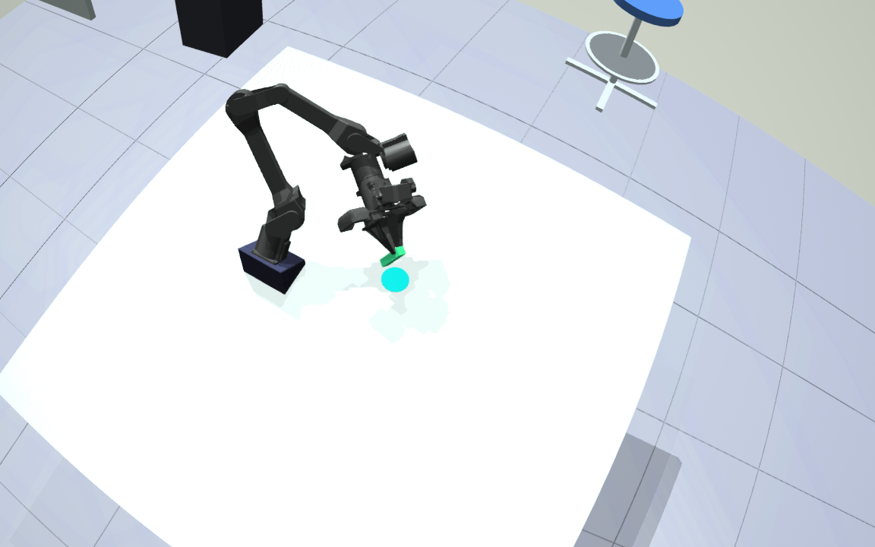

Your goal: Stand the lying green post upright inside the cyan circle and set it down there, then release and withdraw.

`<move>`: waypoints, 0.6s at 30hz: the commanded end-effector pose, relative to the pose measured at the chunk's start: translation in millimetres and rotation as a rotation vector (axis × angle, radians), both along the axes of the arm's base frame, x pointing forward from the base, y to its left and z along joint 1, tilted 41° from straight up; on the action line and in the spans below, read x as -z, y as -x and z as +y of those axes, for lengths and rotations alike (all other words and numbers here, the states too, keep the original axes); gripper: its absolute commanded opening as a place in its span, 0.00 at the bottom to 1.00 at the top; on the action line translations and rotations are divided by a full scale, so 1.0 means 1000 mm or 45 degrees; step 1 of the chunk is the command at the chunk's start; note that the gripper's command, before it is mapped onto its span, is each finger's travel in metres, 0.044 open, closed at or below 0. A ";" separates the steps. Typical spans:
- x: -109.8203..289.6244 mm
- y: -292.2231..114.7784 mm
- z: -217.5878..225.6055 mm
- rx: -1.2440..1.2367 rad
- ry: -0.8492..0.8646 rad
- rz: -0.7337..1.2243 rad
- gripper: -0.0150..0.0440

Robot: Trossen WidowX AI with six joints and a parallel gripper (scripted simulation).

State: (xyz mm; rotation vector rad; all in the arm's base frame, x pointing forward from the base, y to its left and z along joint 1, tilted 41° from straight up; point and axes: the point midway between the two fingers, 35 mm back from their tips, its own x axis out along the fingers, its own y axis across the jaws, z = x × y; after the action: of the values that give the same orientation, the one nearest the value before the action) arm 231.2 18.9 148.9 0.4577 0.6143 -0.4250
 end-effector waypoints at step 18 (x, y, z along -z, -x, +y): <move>-0.008 0.003 0.001 0.076 -0.049 -0.191 0.29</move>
State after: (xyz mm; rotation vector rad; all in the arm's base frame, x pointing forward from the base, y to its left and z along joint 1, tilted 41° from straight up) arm 229.2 20.1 155.3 0.5248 0.4887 -0.4298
